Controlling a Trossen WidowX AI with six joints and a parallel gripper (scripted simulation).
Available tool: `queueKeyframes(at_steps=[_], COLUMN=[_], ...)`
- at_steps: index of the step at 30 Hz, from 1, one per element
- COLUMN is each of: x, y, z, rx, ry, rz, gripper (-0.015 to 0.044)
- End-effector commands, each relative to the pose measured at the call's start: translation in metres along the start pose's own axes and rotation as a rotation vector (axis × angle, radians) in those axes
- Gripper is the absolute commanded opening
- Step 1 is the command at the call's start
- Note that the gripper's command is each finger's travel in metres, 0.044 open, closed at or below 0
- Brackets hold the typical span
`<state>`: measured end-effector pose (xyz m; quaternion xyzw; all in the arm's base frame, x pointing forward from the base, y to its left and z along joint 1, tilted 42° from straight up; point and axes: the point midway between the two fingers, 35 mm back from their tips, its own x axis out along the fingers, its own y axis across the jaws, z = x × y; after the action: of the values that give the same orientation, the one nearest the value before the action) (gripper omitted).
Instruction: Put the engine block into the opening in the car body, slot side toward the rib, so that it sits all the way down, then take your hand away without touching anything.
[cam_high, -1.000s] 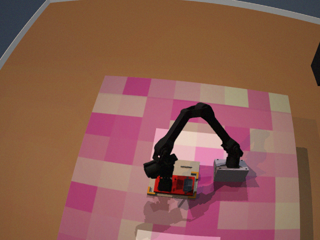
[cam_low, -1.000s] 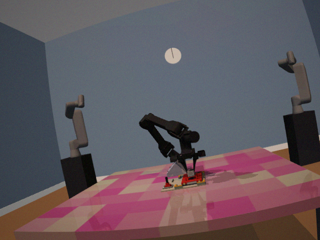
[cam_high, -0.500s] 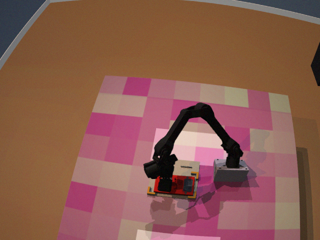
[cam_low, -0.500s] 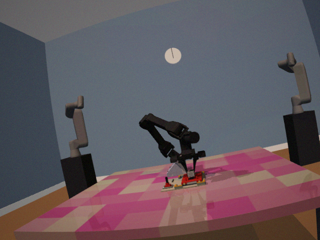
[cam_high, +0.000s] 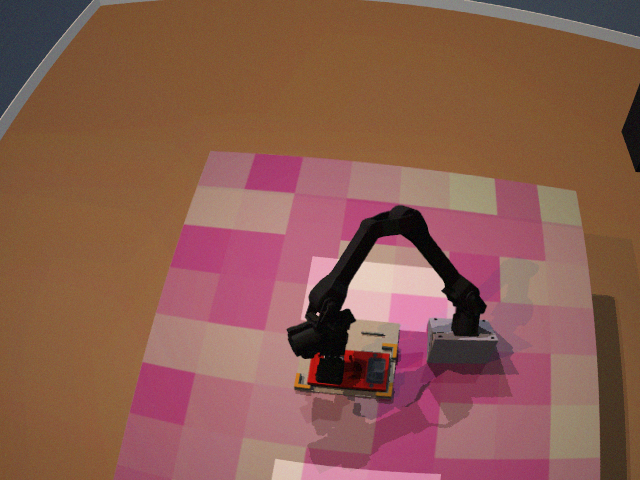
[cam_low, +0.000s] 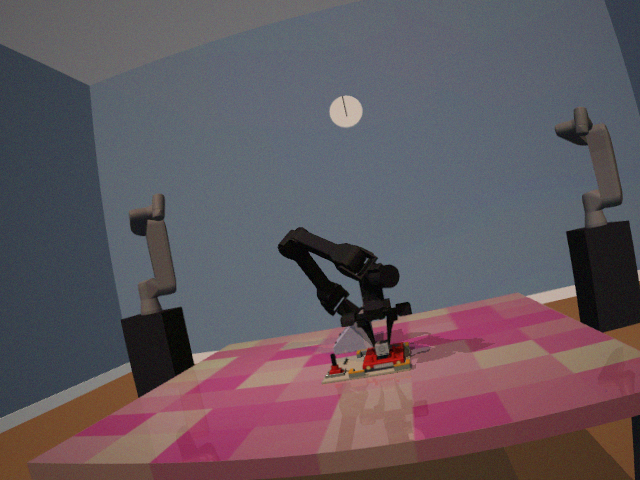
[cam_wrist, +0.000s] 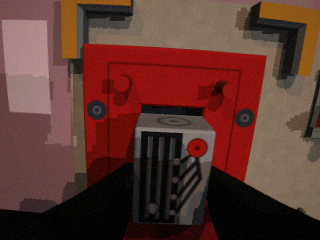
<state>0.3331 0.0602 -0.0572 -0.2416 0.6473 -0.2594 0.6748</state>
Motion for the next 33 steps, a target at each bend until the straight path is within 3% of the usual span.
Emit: queueKeyframes(at_steps=[1,33], x=[0.0022,0.0084], y=[-0.0006,-0.0007], z=[-0.0012,-0.0012], rx=[-0.004,-0.004], ry=[0.001,0.001], rz=[-0.004,-0.004], gripper=[0.0159,0.0159])
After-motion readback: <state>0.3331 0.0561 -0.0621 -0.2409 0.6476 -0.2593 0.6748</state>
